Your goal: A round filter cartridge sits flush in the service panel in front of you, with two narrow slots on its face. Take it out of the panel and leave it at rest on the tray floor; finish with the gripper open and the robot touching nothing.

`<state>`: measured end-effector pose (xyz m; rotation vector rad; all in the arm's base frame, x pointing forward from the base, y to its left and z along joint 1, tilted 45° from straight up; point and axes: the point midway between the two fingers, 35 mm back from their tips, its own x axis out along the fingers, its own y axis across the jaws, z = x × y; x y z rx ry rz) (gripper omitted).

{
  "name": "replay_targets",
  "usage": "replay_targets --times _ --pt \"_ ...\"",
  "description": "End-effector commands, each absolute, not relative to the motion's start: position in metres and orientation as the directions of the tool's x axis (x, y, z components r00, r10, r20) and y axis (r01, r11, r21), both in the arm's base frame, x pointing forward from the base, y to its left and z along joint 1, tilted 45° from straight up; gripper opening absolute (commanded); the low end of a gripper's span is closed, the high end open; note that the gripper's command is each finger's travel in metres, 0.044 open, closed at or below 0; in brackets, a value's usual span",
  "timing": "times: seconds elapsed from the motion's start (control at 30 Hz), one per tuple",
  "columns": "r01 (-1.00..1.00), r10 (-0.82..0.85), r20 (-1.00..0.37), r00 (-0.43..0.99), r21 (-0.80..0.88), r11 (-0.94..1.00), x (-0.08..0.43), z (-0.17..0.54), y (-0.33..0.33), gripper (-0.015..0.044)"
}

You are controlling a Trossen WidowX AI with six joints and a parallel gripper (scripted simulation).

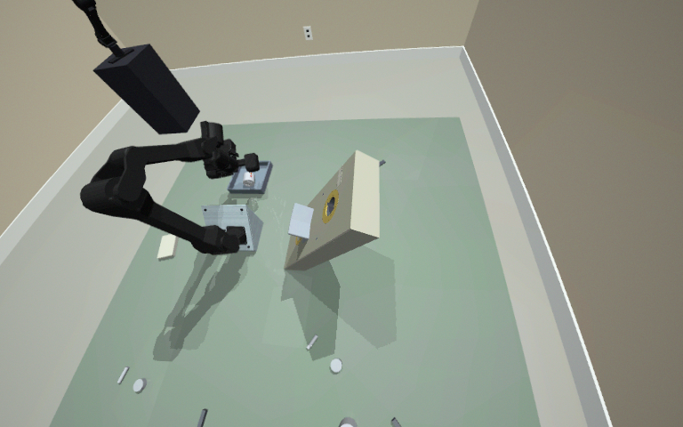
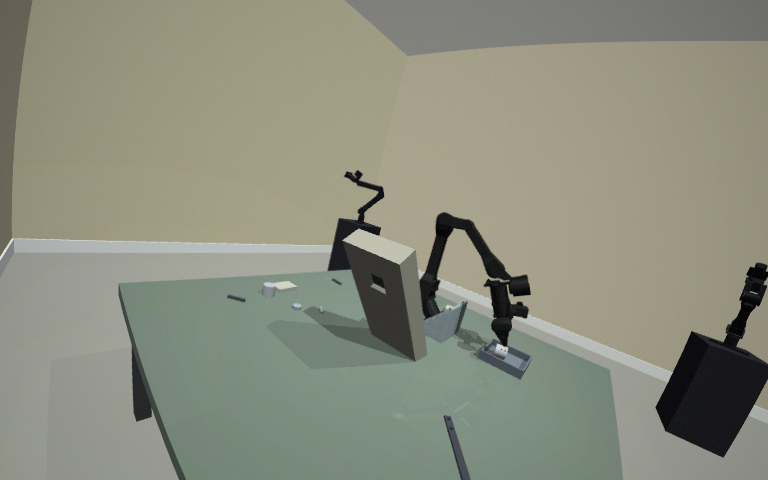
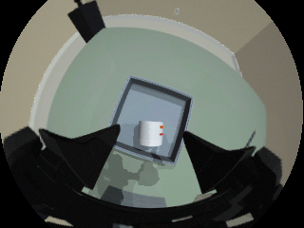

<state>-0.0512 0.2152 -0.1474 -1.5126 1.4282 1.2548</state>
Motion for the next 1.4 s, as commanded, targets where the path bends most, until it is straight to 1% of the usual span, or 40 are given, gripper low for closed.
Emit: replay_targets --times 0.0,0.1,1.37 --pt "-0.98 -0.264 -0.961 -0.079 0.124 -0.155 -0.0519 -0.1182 0.2495 0.044" --pt "-0.98 -0.259 -0.962 -0.085 0.128 -0.153 -0.0534 -0.1277 0.244 0.044" --pt "-0.98 -0.259 -0.962 -0.085 0.128 -0.153 -0.0534 -0.1277 0.244 0.044"
